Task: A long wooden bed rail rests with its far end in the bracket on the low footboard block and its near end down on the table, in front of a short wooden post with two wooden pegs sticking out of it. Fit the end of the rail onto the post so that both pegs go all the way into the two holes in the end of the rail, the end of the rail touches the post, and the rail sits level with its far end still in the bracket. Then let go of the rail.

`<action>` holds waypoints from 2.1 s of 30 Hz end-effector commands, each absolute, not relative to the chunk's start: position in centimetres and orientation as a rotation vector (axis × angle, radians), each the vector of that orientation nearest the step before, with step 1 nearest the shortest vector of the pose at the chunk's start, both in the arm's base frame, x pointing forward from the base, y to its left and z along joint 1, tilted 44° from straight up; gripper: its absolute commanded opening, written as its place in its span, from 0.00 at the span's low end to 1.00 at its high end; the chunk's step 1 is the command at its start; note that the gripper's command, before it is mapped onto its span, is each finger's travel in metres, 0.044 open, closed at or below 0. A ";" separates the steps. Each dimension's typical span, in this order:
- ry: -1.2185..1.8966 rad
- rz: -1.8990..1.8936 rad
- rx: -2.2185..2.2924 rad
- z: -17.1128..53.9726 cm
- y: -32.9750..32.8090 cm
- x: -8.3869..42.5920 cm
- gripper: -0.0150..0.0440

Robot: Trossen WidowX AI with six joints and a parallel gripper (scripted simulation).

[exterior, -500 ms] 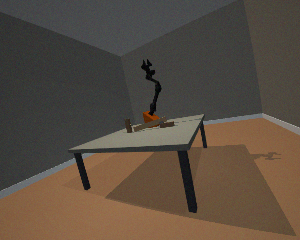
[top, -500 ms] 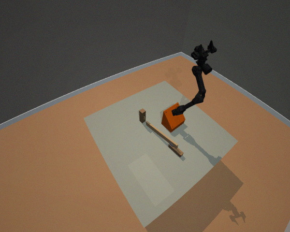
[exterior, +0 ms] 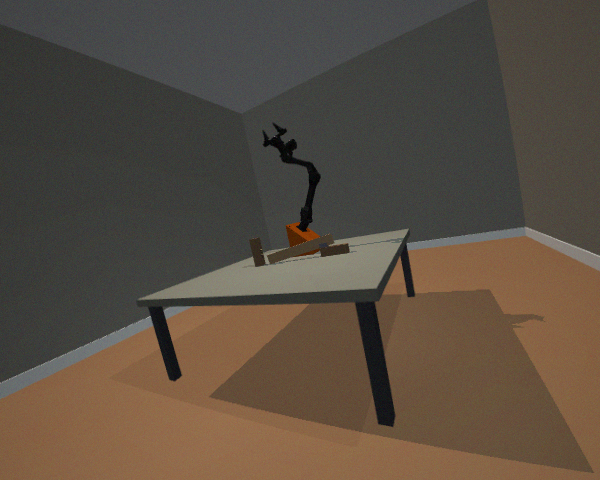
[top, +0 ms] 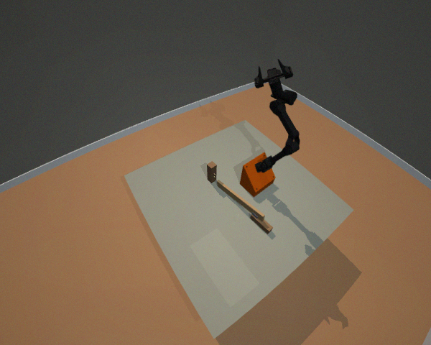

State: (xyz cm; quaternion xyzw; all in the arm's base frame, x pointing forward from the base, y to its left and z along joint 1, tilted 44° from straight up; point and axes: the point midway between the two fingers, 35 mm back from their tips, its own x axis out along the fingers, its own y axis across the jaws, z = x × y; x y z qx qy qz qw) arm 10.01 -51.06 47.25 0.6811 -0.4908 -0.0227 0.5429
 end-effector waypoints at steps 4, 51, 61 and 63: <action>-0.944 -0.318 1.505 41.0 -51.9 16.3 1.00; 0.857 0.709 -0.304 -1.4 -10.0 36.4 1.00; 0.689 1.353 -0.650 -4.4 0.0 29.6 1.00; 0.621 1.481 -0.703 -4.7 1.7 28.0 1.00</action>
